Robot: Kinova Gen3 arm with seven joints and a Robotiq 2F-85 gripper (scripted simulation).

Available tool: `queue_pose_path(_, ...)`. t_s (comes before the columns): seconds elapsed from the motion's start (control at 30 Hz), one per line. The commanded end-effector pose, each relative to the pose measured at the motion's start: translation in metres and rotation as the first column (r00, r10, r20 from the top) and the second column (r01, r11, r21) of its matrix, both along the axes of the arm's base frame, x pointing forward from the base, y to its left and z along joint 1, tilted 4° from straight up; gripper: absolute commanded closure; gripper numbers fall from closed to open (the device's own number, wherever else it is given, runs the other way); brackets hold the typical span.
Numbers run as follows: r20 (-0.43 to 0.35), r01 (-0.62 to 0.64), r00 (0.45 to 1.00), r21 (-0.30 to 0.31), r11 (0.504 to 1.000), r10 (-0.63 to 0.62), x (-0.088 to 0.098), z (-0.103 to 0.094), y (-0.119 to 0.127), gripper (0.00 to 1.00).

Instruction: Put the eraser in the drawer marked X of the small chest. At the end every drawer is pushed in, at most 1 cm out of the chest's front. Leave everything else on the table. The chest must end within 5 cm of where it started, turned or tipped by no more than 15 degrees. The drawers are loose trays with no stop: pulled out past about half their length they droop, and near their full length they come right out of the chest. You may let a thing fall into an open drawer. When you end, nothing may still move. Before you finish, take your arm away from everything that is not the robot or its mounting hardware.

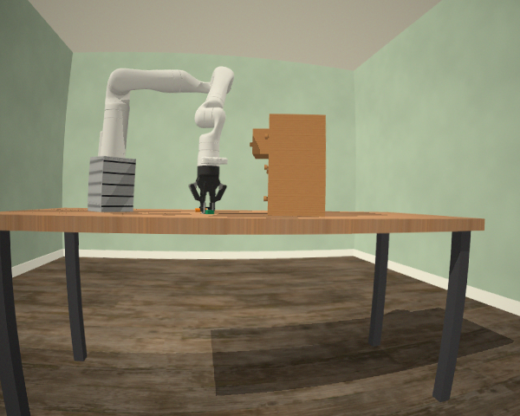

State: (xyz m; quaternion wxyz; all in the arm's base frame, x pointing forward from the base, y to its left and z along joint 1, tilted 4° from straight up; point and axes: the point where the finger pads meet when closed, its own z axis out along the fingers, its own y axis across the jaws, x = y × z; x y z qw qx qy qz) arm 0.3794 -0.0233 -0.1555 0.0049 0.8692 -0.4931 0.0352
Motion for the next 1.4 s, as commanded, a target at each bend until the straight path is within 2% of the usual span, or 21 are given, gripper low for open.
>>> queue_pose_path(0.0, 0.001, 0.000, 1.000, 0.000, 1.000, 0.000, 0.001, 0.000, 0.000, 0.81)
queue_pose_path(0.53, 0.001, 0.000, 1.000, 0.000, 1.000, 0.000, 0.000, 0.000, 0.000, 0.81)
queue_pose_path(0.8, 0.001, 0.000, 1.000, 0.000, 1.000, 0.000, 0.000, 0.007, 0.000, 0.81)
queue_pose_path(1.3, 0.001, 0.000, 1.000, 0.000, 1.000, 0.000, -0.003, 0.060, 0.003, 0.81)
queue_pose_path(1.37, 0.001, 0.000, 1.000, 0.000, 1.000, 0.000, -0.003, 0.060, 0.003, 0.81)
